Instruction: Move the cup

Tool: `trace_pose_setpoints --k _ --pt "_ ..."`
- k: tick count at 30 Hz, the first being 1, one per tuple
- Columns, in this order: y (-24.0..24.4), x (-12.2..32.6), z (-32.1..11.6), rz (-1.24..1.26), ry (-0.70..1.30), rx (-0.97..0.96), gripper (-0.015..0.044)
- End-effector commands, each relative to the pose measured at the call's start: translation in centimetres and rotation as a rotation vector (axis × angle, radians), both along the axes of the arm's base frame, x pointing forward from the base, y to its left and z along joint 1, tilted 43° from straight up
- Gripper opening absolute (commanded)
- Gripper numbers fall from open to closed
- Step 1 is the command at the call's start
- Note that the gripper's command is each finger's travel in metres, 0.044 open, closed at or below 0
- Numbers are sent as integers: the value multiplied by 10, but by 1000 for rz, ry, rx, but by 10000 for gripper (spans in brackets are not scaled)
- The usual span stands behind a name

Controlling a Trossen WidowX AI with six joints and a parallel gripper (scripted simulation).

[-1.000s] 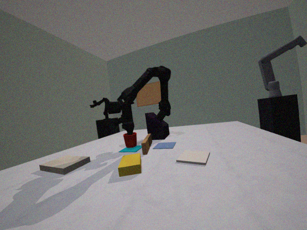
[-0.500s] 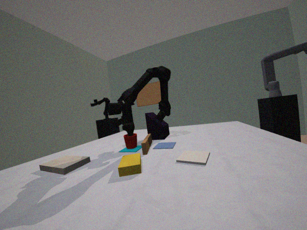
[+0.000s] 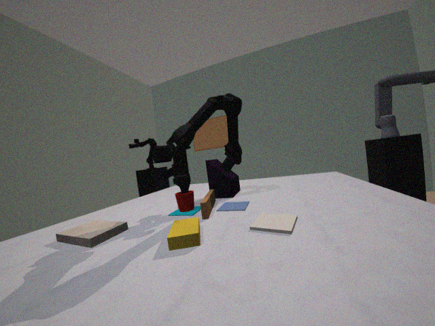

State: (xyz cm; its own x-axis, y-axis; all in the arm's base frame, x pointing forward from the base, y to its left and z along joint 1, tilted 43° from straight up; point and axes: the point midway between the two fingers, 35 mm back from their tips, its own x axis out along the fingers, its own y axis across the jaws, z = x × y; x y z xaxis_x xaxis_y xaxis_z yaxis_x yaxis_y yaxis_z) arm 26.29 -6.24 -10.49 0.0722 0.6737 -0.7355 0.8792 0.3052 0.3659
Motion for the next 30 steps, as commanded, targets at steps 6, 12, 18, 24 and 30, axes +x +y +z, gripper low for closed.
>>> trace_pose_setpoints --k 6,12,18,24,30 --pt "-7 0 7 0 0 -1 128" --pt "-14 -1 14 -1 2 0 128" --pt "-21 -2 22 -2 3 1 128" --pt "-28 -3 29 -3 4 2 128" --pt "-32 -5 35 -3 5 3 128"
